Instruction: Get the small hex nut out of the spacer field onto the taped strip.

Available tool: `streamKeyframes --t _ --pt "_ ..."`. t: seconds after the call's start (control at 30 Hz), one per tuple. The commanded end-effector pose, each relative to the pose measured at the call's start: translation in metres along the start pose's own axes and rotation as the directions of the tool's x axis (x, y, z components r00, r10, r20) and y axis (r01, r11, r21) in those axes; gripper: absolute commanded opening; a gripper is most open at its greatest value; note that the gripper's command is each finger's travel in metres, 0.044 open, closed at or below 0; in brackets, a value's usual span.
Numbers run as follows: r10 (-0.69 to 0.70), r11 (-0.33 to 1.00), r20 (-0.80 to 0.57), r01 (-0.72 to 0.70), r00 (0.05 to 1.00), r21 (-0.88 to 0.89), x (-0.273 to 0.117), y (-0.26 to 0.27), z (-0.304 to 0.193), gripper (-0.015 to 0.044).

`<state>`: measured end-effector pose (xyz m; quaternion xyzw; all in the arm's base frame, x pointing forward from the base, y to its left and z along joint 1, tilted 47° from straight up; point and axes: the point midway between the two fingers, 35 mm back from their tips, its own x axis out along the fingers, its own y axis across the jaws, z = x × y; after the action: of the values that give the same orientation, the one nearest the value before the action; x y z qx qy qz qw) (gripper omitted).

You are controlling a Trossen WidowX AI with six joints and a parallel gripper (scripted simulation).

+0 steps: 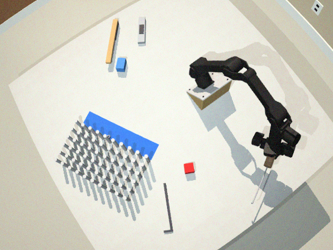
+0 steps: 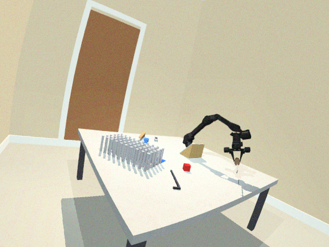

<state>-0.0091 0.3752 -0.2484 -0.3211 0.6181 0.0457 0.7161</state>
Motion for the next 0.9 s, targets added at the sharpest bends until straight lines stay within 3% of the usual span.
streamKeyframes --t 0.0,0.87 --pt "0.002 1.000 -0.001 -0.002 1.000 0.003 0.003 0.000 -0.001 0.0000" --pt "0.002 1.000 -0.001 -0.002 1.000 0.003 0.020 -0.006 -0.009 0.0000"
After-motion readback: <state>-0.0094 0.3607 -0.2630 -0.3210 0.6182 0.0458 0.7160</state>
